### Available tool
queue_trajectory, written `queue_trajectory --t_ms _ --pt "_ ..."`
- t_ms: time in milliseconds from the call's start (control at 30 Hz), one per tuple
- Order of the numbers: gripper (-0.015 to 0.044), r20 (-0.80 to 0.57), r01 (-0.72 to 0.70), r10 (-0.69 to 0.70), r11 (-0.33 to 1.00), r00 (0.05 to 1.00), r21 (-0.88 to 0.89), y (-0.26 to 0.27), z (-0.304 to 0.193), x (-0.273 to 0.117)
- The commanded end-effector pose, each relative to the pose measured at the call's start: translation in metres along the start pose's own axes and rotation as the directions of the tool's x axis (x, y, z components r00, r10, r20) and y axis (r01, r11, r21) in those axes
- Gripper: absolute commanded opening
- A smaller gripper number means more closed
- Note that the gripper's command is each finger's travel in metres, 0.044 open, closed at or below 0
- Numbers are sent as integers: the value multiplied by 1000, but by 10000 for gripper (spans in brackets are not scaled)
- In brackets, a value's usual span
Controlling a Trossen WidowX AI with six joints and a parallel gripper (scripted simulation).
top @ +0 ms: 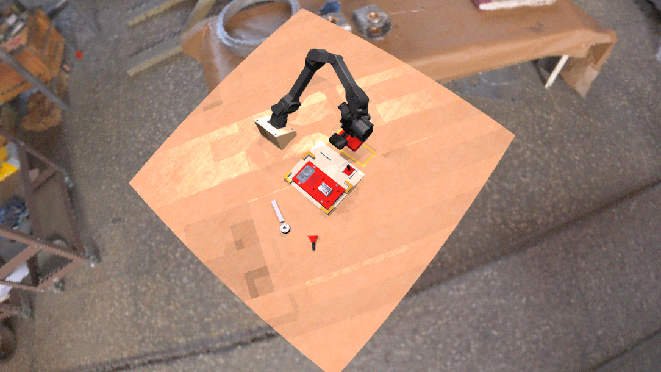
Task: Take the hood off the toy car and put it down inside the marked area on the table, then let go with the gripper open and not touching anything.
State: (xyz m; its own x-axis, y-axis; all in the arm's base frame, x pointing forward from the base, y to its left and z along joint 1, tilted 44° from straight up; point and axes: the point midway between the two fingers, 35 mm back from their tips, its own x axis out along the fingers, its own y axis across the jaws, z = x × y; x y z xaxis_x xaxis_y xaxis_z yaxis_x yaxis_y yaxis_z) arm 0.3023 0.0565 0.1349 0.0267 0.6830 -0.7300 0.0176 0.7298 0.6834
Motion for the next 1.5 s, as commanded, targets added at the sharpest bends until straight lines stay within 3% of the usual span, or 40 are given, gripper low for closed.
queue_trajectory --t_ms 0,1467 --pt "0 2 -5 5 1000 1000 3 1 0 3" --pt "0 3 -7 7 1000 1000 2 2 0 46"
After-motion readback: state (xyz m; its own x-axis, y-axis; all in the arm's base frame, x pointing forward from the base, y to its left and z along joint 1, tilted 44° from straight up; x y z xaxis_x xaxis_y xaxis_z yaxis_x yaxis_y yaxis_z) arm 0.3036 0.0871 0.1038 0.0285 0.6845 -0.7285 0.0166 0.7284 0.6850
